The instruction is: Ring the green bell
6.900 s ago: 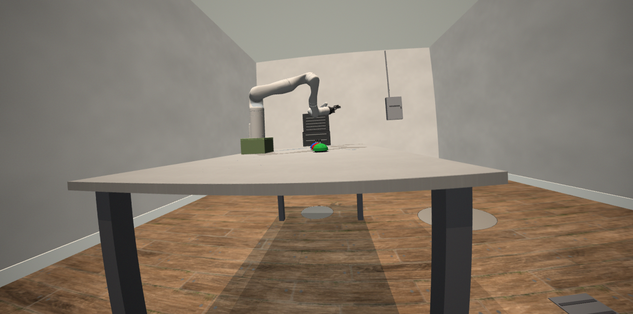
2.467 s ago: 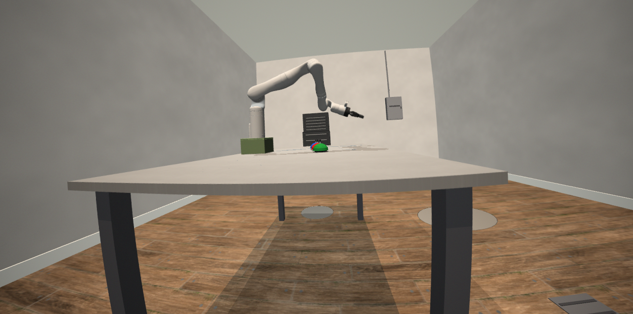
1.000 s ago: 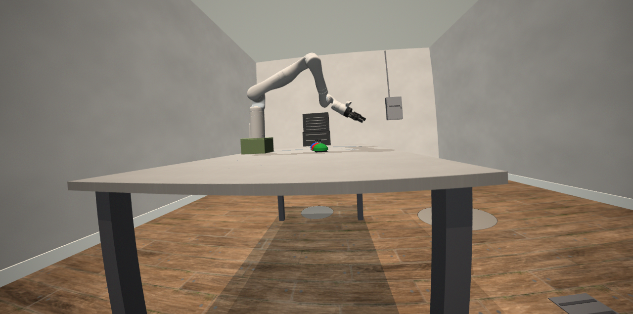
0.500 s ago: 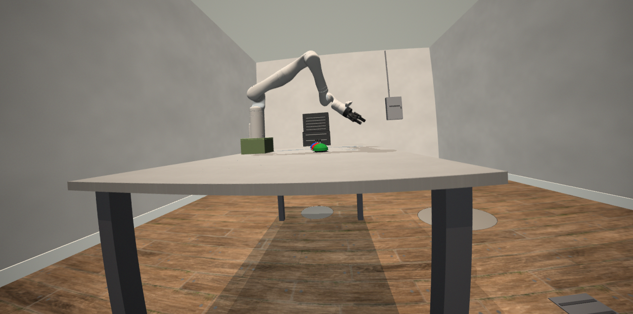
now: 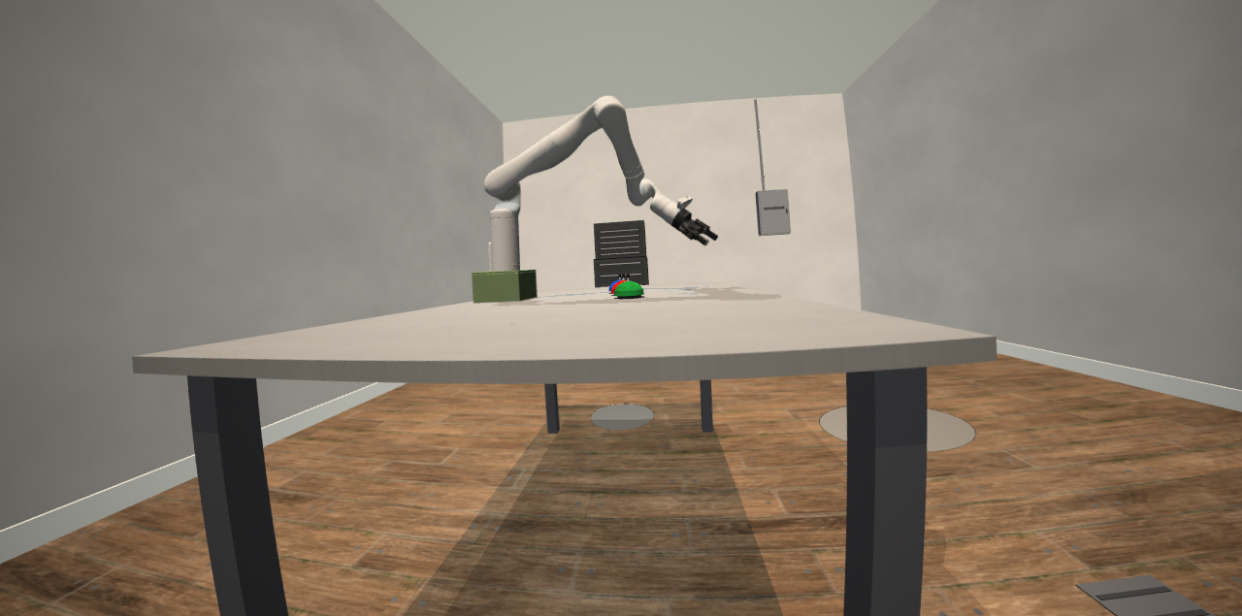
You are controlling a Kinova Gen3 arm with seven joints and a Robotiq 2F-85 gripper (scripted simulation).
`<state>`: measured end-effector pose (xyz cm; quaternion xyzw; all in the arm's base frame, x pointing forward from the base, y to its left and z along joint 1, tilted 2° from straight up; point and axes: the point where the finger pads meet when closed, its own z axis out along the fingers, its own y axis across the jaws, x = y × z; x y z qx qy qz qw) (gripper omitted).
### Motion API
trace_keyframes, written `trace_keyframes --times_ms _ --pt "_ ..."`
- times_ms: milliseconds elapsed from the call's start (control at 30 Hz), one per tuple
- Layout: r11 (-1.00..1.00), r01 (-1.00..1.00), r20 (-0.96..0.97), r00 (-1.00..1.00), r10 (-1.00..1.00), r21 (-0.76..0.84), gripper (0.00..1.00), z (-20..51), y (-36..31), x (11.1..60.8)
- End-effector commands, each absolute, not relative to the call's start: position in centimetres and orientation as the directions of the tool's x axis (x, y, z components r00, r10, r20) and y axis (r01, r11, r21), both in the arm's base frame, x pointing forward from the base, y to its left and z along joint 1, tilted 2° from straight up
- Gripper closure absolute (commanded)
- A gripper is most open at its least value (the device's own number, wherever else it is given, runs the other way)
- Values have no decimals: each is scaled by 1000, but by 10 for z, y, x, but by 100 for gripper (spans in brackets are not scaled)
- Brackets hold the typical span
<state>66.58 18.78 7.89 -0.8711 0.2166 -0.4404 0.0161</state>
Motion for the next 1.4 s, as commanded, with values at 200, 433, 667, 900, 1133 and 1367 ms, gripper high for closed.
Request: trace_keyframes --times_ms 200,433,667,900,1133,1367 --pt "-885 -409 736 525 -428 -223 0 76 169 661" --pt "-864 -452 709 533 -462 -223 0 71 152 655" --pt "-841 -493 681 539 -496 -223 0 66 136 649" --pt "-818 -532 653 543 -529 -220 0 62 120 641" --pt "-818 -532 653 543 -529 -220 0 62 120 641" --pt "-793 -569 624 544 -561 -217 0 59 105 634"
